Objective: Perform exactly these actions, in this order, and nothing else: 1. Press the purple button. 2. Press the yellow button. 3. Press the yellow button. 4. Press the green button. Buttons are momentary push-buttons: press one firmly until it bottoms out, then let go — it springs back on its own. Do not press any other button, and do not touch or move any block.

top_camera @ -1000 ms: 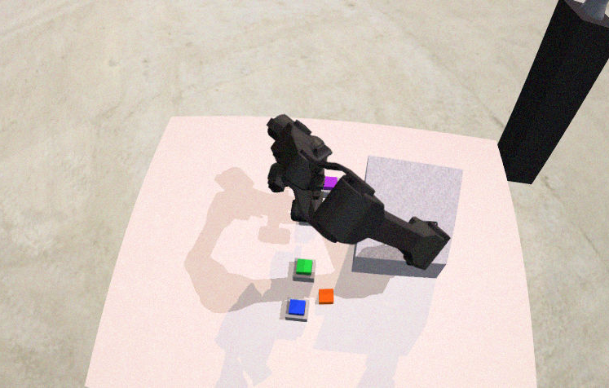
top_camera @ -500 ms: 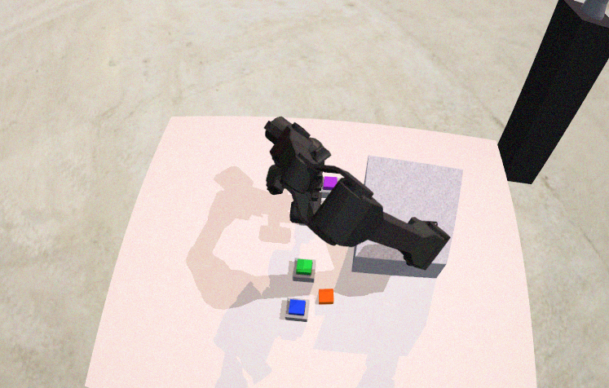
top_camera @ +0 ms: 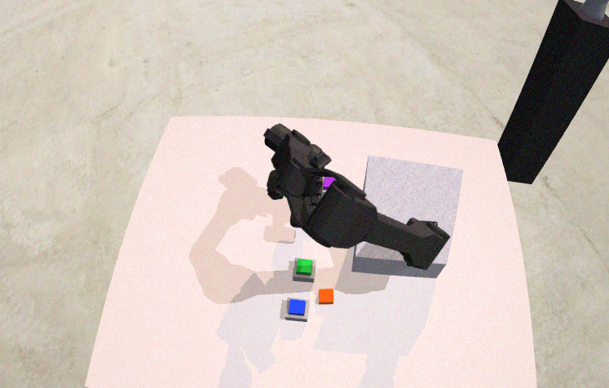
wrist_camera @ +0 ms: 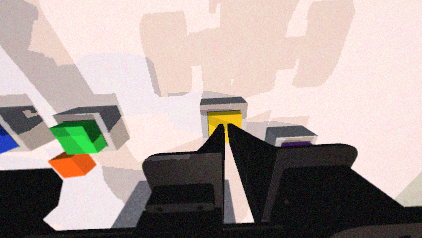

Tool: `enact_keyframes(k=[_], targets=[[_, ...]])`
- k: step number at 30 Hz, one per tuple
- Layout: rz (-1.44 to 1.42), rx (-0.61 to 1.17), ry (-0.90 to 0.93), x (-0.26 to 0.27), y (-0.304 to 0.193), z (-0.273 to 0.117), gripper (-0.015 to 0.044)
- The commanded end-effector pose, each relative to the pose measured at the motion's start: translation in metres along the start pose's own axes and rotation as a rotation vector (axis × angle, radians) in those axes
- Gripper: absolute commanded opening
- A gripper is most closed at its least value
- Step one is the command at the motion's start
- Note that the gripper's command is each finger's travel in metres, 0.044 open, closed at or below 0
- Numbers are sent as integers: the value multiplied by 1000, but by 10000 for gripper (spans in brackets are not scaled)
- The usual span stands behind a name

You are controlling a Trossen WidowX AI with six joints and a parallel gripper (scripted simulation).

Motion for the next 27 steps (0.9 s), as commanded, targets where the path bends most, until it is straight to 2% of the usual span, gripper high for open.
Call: enact_keyframes(k=[1, 19, 23, 27], targets=[[10, 3, 8, 0, -2, 3, 20], [10, 3, 8, 0, -2, 3, 20], [10, 3, 6, 0, -2, -27, 20], [11, 4, 7, 0, -2, -29, 20]])
Point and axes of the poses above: the point midway between the two fingers, 35 mm back from their tips, its own z axis out along the fingers, its own x axis across the jaws, y = z × x, the point moved 2 cm from there along -z, back along the fingers, and after that the axes turned 9 degrees about -z, right-handed, at the moved point
